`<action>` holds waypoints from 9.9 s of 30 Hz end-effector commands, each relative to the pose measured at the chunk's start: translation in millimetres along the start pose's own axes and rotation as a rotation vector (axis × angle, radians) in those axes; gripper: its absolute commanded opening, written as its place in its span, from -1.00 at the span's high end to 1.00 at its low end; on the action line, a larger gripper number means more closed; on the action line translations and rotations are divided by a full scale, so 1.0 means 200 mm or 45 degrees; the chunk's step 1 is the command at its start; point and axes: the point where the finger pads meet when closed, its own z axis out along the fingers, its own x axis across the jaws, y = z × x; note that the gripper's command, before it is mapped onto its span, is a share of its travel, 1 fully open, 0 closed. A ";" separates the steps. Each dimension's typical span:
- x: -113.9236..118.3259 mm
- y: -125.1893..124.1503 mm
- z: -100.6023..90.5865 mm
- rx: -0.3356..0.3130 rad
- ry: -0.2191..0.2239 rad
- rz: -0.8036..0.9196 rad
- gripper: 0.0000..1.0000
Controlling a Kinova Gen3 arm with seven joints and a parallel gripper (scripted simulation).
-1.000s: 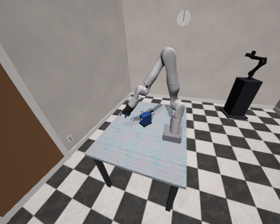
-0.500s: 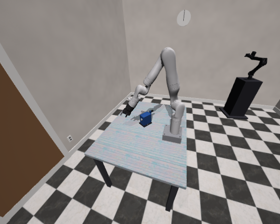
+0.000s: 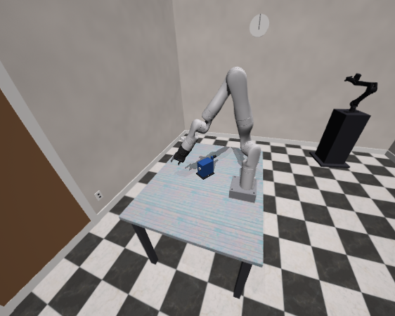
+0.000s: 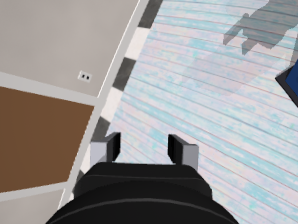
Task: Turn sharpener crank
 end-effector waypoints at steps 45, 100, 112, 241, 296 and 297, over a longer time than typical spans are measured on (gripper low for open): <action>0.22 -0.28 0.00 0.020 0.139 0.205 -1.00; 1.40 -0.97 -0.73 0.242 0.749 1.218 -1.00; 1.40 -0.97 -0.74 0.242 0.750 1.220 1.00; 1.37 -1.00 -0.67 -0.630 0.542 -1.528 1.00; 1.39 -0.97 -0.73 -0.875 0.284 -2.641 1.00; 1.39 -0.97 -0.73 -0.875 0.283 -2.642 1.00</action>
